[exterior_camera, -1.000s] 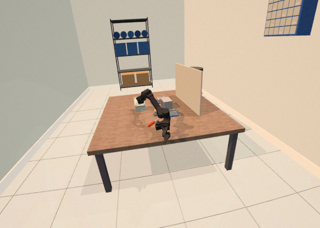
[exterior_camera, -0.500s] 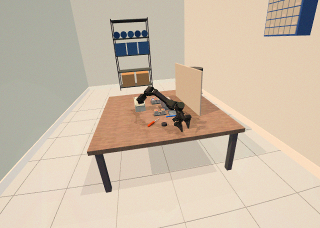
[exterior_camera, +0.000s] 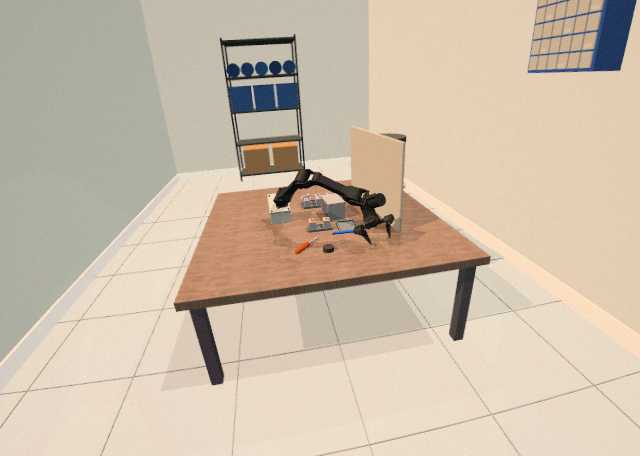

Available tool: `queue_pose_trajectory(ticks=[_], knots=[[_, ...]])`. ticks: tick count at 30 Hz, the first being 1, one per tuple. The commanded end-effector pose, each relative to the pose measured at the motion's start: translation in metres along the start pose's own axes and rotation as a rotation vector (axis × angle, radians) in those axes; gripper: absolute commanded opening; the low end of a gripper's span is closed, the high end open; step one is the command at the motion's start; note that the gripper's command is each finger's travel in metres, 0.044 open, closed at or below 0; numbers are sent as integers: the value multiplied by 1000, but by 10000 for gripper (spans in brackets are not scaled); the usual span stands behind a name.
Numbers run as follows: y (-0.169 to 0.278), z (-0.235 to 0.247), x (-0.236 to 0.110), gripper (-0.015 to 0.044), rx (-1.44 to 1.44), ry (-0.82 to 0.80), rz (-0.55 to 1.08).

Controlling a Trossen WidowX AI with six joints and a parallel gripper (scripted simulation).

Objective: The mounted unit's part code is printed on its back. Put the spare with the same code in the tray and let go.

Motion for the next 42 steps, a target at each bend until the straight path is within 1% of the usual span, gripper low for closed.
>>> queue_pose_trajectory(ticks=[1,6,12,15,19,23,29,33,37,39,42], knots=[[40,-3,-11,440,-169,36,97],[91,-11,-38,440,-422,72,227],[145,-27,-77,440,-742,98,373],[154,-24,-92,440,-812,48,403],[176,-22,-130,440,-986,-83,471],[202,-40,-139,440,-1063,-23,509],[265,-78,-207,440,-1418,11,613],[294,-110,-258,440,-1685,31,634],[312,-146,-312,440,-1988,52,599],[313,-152,-320,440,-2040,56,587],[313,-152,-320,440,-2040,56,587]])
Point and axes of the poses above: the point midway between the two fingers, 35 mm back from their tips, its own x axis out along the fingers, its own z axis across the jaws, y = z × x, the point moved 3 cm from there along -x, back along the fingers, and after that the axes turned 9 degrees about x, right-handed, at the moved point
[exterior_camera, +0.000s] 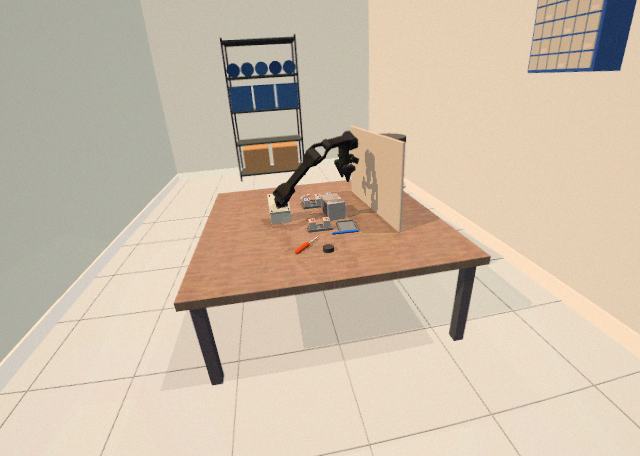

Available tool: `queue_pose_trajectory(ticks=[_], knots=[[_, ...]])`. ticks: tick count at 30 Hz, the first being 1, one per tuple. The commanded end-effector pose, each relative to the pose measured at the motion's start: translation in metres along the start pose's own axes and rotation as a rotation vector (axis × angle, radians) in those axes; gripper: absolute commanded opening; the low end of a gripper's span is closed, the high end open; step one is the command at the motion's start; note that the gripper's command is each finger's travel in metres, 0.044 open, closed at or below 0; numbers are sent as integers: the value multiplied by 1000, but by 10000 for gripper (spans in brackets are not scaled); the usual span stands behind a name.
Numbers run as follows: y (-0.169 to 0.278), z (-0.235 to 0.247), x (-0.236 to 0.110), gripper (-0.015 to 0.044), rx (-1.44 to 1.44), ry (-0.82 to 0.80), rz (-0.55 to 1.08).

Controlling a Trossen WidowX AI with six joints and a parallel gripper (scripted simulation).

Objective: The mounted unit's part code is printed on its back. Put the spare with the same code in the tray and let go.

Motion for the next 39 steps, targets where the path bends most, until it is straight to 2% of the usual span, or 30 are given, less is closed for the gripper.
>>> queue_pose_trajectory(ticks=[1,19,25,31,36,39], knots=[[-3,-7,3,440,6,21,13],[-1,-16,3,440,64,20,13],[26,-90,14,440,586,19,18],[73,-153,30,440,1129,34,16],[122,-190,47,440,1583,56,2],[137,-197,53,440,1712,63,-4]])
Point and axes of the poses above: the point midway between the two fingers, 35 mm back from their tips, its own x axis out along the fingers, its own z axis across the jaws, y = z × x, the point moved 3 cm from there along -x, back along the fingers, and after that the axes turned 9 degrees about x, right-handed, at the moved point
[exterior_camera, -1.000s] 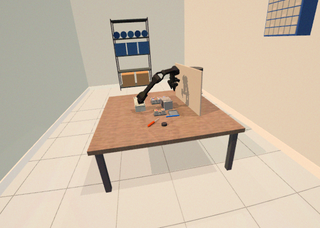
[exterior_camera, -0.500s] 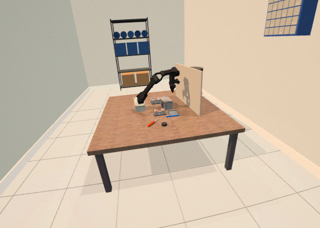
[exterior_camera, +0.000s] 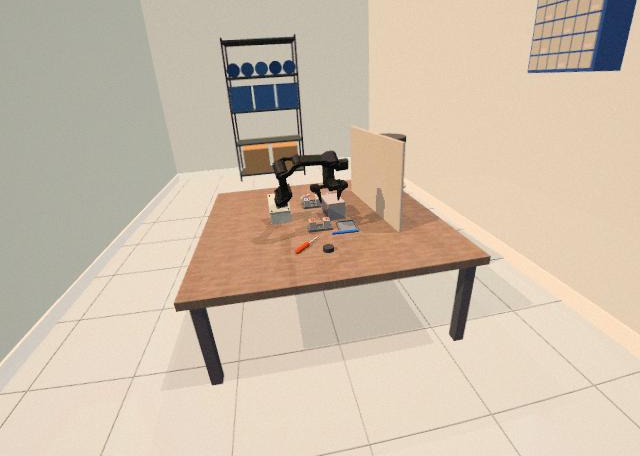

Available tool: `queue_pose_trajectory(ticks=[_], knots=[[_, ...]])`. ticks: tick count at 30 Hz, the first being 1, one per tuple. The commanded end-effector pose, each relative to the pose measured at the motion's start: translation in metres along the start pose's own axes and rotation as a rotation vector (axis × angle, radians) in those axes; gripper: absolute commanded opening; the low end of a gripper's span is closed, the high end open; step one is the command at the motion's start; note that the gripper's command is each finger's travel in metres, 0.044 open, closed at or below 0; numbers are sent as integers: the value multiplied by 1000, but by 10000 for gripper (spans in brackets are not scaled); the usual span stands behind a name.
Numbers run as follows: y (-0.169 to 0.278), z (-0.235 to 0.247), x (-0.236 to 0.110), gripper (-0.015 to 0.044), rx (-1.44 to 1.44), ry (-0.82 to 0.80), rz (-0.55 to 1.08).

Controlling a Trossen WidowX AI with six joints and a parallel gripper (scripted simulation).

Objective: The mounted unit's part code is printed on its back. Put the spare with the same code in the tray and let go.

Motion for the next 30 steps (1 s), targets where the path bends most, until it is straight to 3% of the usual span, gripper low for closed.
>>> queue_pose_trajectory(ticks=[1,4,10,30], knots=[[-6,-17,9,440,136,4,-12],[-6,-17,9,440,136,4,-12],[-5,-20,41,300,137,3,-12],[-3,-19,67,300,138,4,-8]])
Point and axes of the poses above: the point midway between the two fingers, 35 mm back from their tips, its own x axis out along the fingers, its own z axis across the jaws, y = z × x, the point moved 3 cm from there along -x, back along the fingers, and after that the axes turned 9 degrees about x, right-handed, at the moved point
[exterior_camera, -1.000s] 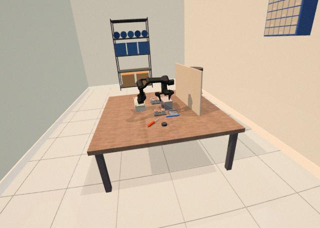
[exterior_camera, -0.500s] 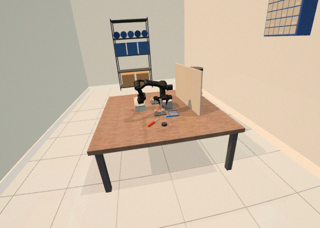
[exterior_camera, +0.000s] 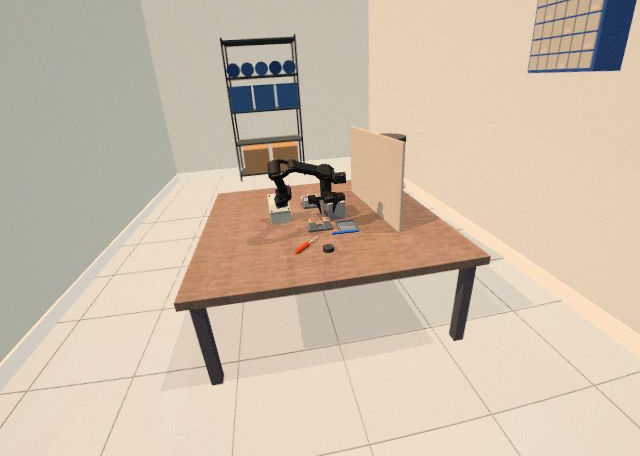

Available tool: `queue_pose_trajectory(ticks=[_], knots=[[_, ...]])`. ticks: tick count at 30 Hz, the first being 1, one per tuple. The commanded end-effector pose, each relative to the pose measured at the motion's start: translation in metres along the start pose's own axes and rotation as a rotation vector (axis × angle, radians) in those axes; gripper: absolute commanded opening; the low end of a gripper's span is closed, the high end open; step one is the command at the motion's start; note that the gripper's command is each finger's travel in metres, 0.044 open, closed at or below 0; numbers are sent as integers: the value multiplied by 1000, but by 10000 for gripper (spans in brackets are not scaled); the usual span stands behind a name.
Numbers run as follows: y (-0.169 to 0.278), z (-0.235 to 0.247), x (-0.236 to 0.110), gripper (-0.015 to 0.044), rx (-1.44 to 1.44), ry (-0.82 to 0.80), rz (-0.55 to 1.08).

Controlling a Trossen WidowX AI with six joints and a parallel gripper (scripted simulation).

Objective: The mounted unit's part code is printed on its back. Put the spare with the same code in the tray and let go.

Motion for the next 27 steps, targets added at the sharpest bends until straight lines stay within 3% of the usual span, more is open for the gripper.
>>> queue_pose_trajectory(ticks=[1,27], knots=[[2,-2,8,300,-11,10,0],[2,-4,50,300,-11,9,-2]])
Point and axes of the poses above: the point midway between the two fingers, 35 mm back from their tips, its own x axis out along the fingers, its own z axis across the jaws, y = z × x, the point moved 3 cm from there along -x, back along the fingers, and after that the axes turned 9 degrees about x, right-handed, at the moved point
